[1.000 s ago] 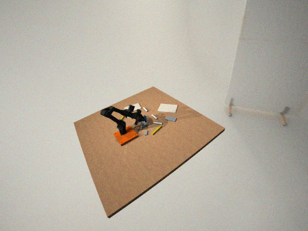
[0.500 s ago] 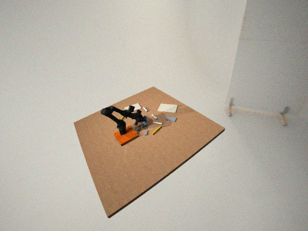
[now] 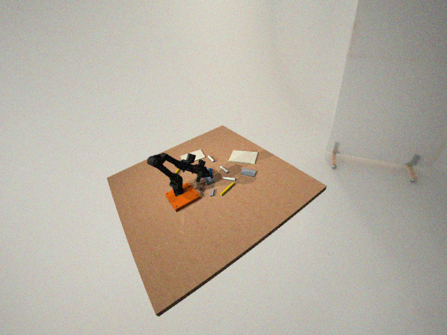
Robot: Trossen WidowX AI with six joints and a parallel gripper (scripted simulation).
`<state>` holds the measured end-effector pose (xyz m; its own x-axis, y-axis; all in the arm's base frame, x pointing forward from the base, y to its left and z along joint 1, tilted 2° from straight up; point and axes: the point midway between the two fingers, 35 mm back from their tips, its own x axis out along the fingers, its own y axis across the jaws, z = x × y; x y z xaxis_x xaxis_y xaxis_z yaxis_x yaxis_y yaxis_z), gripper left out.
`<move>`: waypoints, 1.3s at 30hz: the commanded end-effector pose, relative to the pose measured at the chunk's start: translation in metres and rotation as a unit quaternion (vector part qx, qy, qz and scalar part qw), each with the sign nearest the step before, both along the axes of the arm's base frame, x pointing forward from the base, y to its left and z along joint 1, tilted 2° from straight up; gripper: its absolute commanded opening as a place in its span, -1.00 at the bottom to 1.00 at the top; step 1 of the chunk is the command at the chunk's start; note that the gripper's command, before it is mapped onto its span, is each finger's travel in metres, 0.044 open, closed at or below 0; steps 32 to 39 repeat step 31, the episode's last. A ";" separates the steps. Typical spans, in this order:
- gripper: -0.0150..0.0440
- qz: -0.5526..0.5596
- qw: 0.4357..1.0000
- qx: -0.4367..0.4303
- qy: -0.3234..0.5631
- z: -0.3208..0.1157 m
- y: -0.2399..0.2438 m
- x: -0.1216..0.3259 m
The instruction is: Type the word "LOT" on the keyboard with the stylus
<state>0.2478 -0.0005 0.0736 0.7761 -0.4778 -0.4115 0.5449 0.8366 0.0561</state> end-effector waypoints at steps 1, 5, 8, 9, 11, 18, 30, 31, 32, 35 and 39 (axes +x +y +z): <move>-0.22 -0.003 1.000 -0.001 0.000 -0.001 -0.001 0.000; -0.22 -0.003 1.000 -0.001 0.000 0.000 -0.001 0.000; -0.22 -0.003 1.000 -0.001 0.000 0.000 -0.001 0.000; -0.22 -0.003 1.000 -0.001 0.000 0.002 -0.001 0.000; -0.22 -0.003 1.000 0.000 0.000 0.005 -0.001 0.000; -0.22 -0.003 1.000 0.000 0.000 0.028 -0.002 -0.001; -0.22 -0.003 1.000 0.000 0.000 0.037 -0.003 -0.002; -0.22 -0.003 1.000 0.000 0.000 0.037 -0.003 -0.002; -0.22 -0.003 1.000 0.000 0.000 0.037 -0.003 -0.002; -0.22 -0.003 1.000 0.000 0.000 0.037 -0.003 -0.002; -0.22 -0.003 1.000 0.000 0.000 0.037 -0.003 -0.002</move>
